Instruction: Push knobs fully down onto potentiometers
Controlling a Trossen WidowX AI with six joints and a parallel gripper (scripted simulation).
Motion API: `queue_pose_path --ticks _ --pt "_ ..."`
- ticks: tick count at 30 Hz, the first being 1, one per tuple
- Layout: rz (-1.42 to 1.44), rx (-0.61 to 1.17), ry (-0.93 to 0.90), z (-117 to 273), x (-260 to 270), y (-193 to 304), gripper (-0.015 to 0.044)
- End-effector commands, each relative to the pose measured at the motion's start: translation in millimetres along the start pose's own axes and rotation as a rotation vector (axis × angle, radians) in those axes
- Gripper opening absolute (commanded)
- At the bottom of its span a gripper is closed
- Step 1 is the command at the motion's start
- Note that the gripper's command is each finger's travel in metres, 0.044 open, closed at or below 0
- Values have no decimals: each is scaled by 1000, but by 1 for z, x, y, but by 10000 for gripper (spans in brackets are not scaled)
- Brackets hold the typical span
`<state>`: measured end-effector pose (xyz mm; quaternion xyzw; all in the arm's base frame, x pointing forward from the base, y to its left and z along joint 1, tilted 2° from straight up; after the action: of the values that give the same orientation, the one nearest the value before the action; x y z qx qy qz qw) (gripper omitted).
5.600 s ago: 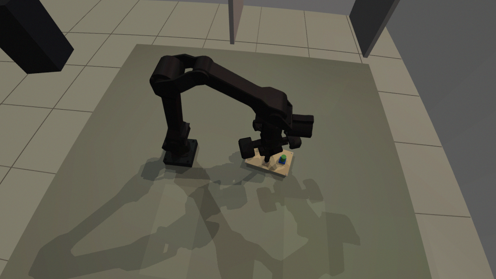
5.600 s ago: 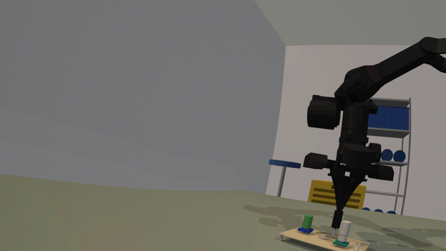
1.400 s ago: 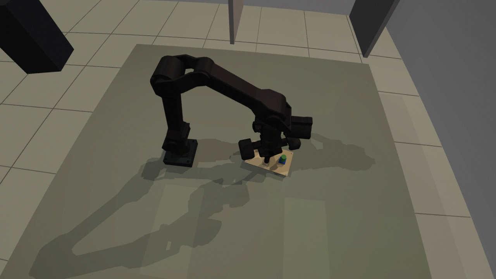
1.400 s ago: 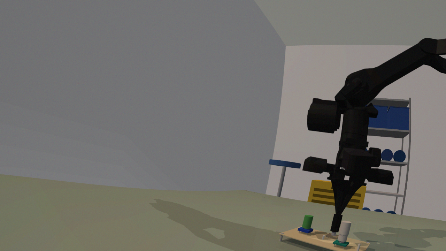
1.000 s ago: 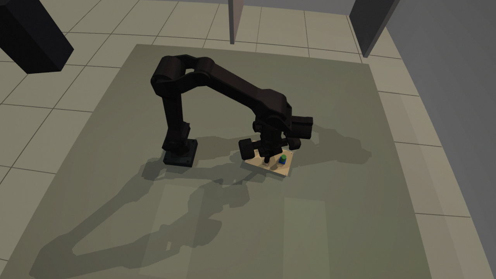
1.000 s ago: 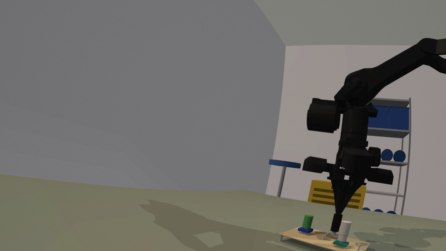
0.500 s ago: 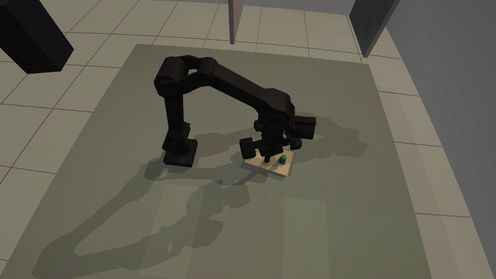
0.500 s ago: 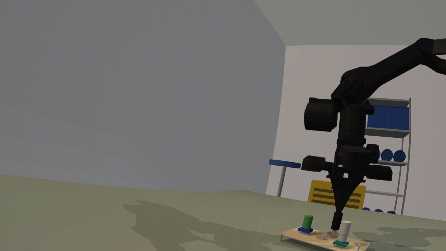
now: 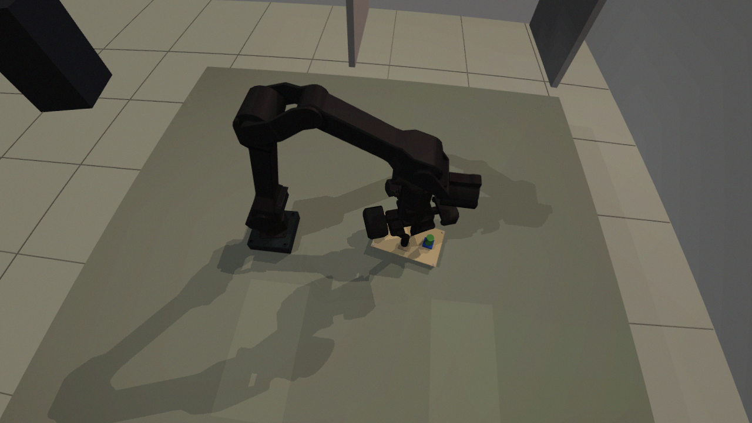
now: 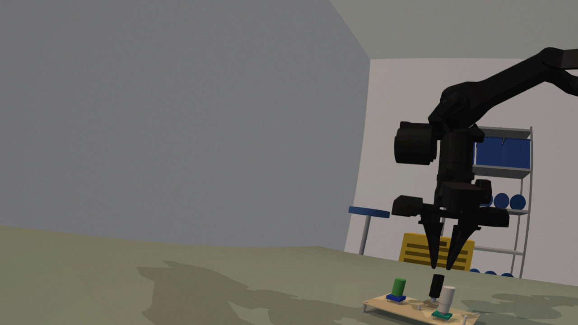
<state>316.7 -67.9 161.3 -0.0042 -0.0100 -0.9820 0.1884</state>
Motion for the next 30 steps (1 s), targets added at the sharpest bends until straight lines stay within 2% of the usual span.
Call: queue_pose_path --ticks 1,10,14,30 --pt "0 0 0 -1 0 0 210" --pt "1 -4 -5 22 66 -59 440" --pt "1 -5 -7 23 96 -83 440" --pt "1 -5 -7 23 98 -84 440"
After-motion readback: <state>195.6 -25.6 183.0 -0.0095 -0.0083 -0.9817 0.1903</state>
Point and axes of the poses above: the point midway between the two fingers, 35 mm back from their tips, its own z axis back along the fingers, its own x axis across the jaws, y = z × x, the point moved 8 cm from there along z, back along the fingers, and after that the axes turned 14 degrees about z, right-handed, at the moved point
